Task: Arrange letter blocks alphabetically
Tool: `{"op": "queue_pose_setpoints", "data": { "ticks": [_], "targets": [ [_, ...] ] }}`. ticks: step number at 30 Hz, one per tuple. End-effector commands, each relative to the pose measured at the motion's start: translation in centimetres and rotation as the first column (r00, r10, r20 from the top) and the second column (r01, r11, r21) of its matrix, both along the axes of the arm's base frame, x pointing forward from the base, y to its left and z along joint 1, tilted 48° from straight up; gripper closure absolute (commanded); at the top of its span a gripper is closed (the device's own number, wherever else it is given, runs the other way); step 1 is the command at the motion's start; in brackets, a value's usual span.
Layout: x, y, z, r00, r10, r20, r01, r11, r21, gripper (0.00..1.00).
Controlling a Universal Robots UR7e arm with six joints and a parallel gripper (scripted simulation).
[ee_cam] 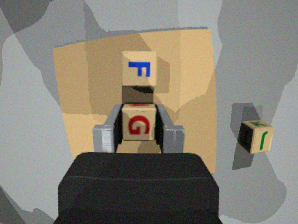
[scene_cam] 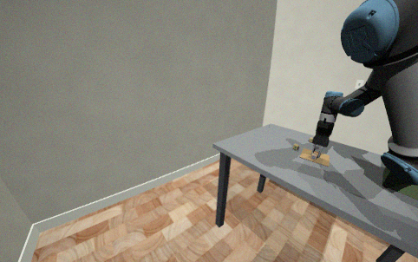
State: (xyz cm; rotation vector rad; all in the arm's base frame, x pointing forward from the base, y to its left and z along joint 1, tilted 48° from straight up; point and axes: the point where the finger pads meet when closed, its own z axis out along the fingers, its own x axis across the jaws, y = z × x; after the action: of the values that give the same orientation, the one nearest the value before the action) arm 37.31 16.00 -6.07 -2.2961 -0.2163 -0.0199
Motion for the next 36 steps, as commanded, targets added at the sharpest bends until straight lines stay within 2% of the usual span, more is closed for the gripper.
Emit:
{"op": "queue_pose_setpoints", "data": {
  "ticks": [1, 7, 8, 10, 11, 13, 14, 16, 17, 19, 20, 36],
  "targets": [
    [0.04, -0.04, 0.01, 1.0, -0.001, 0.001, 0.001, 1.0, 0.0, 0.51],
    [0.04, -0.04, 0.01, 1.0, -0.001, 0.001, 0.001, 1.0, 0.0, 0.51],
    [0.04, -0.04, 0.01, 1.0, -0.001, 0.001, 0.001, 1.0, 0.0, 0.45],
    [0.04, -0.04, 0.01, 1.0, -0.001, 0.001, 0.001, 1.0, 0.0, 0.45],
    [0.04, -0.04, 0.01, 1.0, -0.001, 0.001, 0.001, 1.0, 0.0, 0.39],
    [0.04, -0.04, 0.01, 1.0, -0.001, 0.001, 0.001, 1.0, 0.0, 0.39],
    [0.04, -0.04, 0.01, 1.0, -0.001, 0.001, 0.001, 1.0, 0.0, 0.33],
    [0.04, -0.04, 0.01, 1.0, -0.001, 0.001, 0.001, 1.0, 0.0, 0.33],
    [0.04, -0.04, 0.01, 1.0, -0.001, 0.001, 0.001, 1.0, 0.0, 0.27],
    [0.04, -0.04, 0.01, 1.0, -0.001, 0.001, 0.001, 1.0, 0.0, 0.27],
    [0.04, -0.04, 0.01, 1.0, -0.001, 0.001, 0.001, 1.0, 0.0, 0.21],
    [0.07, -0.4, 0.34, 1.0, -0.001, 0.001, 0.001, 1.0, 0.0, 0.21]
  ]
}}
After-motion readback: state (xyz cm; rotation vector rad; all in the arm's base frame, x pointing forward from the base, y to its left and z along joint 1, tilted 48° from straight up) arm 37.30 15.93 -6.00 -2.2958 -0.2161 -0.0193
